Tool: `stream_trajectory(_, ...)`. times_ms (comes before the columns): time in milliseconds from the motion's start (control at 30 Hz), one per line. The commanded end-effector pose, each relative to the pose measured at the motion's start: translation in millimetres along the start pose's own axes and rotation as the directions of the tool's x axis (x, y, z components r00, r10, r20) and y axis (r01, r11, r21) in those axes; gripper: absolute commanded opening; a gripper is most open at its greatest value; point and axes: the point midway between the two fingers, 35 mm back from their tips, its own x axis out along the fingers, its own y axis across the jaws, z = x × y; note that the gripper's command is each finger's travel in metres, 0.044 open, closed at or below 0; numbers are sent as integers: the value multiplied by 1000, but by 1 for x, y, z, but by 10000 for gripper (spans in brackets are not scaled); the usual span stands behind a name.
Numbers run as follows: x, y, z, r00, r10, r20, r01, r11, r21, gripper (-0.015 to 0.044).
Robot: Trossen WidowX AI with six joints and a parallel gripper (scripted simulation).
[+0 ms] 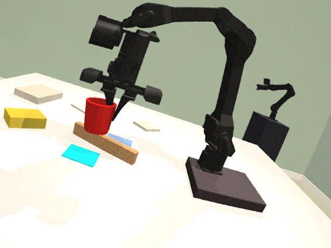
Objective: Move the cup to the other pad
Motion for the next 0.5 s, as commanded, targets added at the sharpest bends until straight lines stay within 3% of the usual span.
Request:
stream_trajectory(0,-1,5,-8,1000,1,-1,-1,1000,4,0)
stream_trajectory(467,3,11,-24,1000,1,-2,-1,1000,4,0)
